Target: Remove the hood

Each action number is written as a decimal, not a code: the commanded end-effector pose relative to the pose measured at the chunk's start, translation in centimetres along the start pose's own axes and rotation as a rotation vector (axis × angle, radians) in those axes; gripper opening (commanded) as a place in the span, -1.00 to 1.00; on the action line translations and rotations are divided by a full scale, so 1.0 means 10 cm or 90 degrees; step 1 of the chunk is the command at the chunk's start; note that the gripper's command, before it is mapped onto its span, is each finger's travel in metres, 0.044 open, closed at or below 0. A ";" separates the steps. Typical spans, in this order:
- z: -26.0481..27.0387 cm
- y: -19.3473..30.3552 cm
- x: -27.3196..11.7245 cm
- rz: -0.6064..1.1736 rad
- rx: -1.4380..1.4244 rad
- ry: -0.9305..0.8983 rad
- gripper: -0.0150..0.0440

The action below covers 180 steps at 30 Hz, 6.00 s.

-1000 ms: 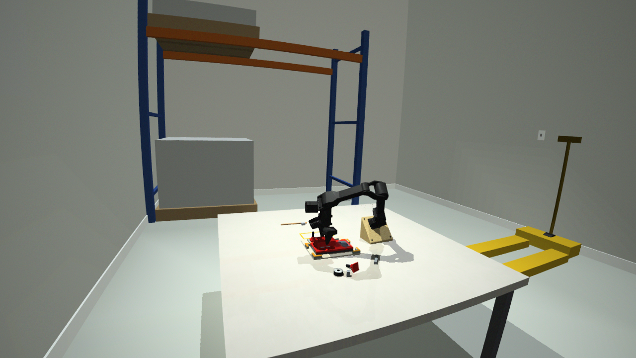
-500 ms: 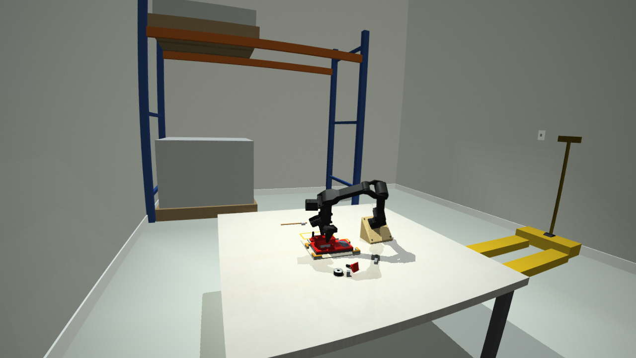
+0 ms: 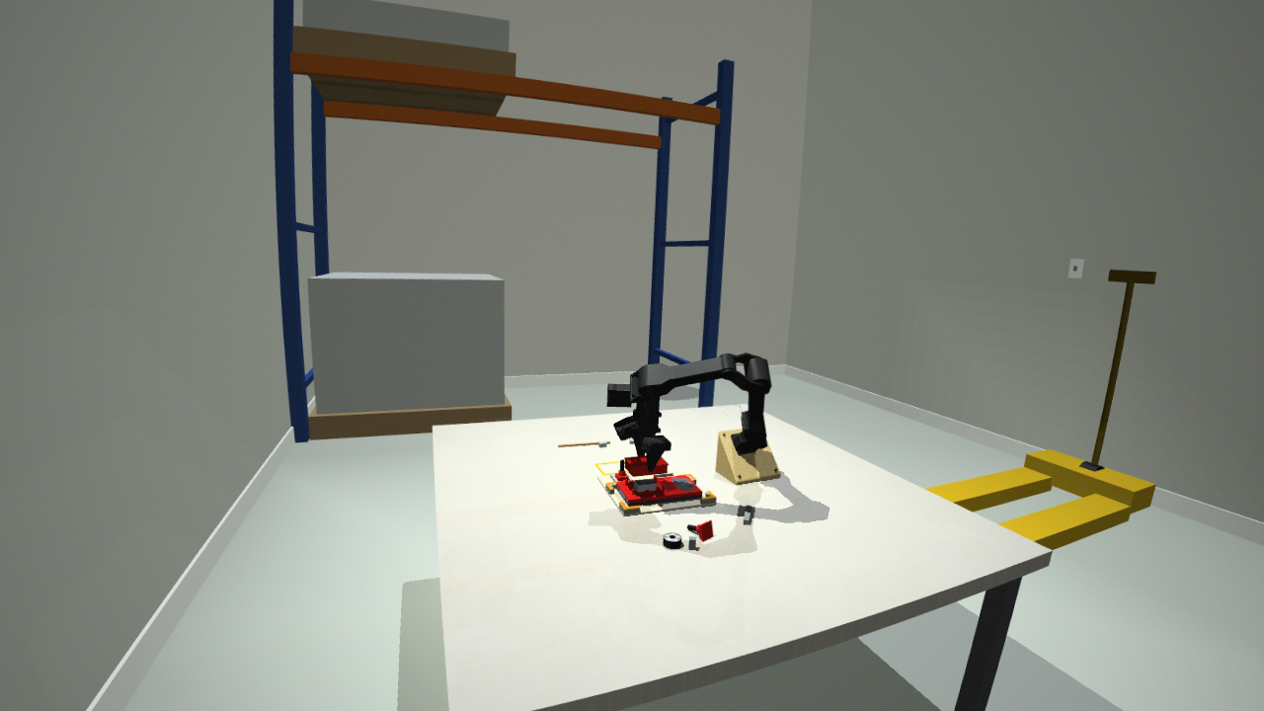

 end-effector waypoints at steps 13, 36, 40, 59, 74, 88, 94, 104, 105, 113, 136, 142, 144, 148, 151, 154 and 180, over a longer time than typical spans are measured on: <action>-0.27 0.04 -0.16 0.001 0.031 0.016 -0.49; -1.22 0.25 -0.24 -0.002 0.014 0.023 -0.49; -1.39 0.32 -0.25 -0.003 0.010 0.022 -0.49; -1.96 0.63 -0.24 -0.005 -0.006 0.013 -0.49; -1.97 0.62 -0.16 -0.005 -0.006 0.013 -0.49; -1.97 0.61 -0.08 -0.005 -0.006 0.013 -0.49; -1.98 0.61 -0.04 -0.006 -0.006 0.013 -0.49; -1.98 0.61 0.02 -0.006 -0.006 0.013 -0.49; -1.98 0.61 0.02 -0.006 -0.006 0.013 -0.49; -1.98 0.61 0.07 -0.006 -0.006 0.013 -0.49; -1.98 0.61 0.20 -0.006 -0.006 0.013 -0.49; -1.98 0.61 0.24 -0.006 -0.006 0.013 -0.49; -1.98 0.61 0.25 -0.006 -0.006 0.013 -0.49; -1.98 0.61 0.27 -0.006 -0.006 0.013 -0.49; -1.98 0.61 0.29 -0.006 -0.006 0.012 -0.49; -1.98 0.61 0.31 -0.006 -0.006 0.012 -0.49; -1.97 0.62 0.45 -0.006 -0.006 0.011 -0.49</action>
Point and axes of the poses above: the point midway between the two fingers, 35 mm back from their tips, its own x axis out along the fingers, its own z axis across the jaws, y = z × x, the point moved 2 cm from there along -x, back along the fingers, and after that the axes turned 10 degrees about -x, right-handed, at the moved point
